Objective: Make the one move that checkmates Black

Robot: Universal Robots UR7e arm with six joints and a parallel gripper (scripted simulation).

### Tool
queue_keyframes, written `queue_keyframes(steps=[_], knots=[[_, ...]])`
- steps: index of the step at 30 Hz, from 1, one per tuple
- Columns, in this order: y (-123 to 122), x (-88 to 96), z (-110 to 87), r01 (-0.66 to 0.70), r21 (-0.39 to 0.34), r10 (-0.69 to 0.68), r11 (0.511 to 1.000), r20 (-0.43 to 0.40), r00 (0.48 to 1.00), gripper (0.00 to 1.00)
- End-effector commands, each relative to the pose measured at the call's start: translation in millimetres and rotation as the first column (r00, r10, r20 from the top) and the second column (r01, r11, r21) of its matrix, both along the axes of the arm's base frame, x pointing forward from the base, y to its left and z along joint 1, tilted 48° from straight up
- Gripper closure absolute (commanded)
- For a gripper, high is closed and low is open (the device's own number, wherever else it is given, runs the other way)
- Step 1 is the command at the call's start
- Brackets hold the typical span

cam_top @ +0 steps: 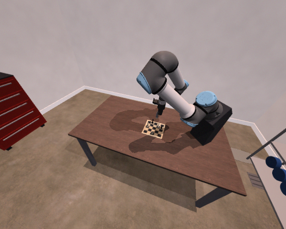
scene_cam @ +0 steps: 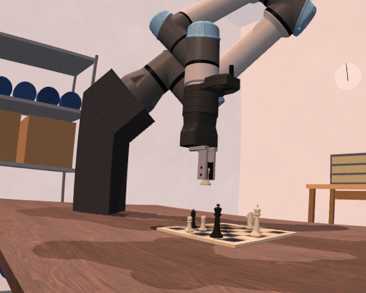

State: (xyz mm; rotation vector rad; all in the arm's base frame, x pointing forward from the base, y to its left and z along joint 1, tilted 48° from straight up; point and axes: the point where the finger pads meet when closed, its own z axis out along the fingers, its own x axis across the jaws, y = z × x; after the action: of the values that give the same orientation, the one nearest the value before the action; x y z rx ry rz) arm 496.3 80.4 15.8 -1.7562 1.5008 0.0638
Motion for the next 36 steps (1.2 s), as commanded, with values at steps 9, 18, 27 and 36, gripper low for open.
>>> queue_keyframes(steps=[9,18,27,36], knots=[[19,15.2,-21.2,-0.003,-0.001,0.003,1.0,0.001,1.0,1.0],[35,27.5,-40.0,-0.003,-0.001,0.003,1.0,0.001,1.0,1.0],[52,40.0,-59.0,-0.003,-0.001,0.003,1.0,0.002,1.0,1.0],[56,42.9,-63.5,-0.003,-0.001,0.003,1.0,0.002,1.0,1.0]])
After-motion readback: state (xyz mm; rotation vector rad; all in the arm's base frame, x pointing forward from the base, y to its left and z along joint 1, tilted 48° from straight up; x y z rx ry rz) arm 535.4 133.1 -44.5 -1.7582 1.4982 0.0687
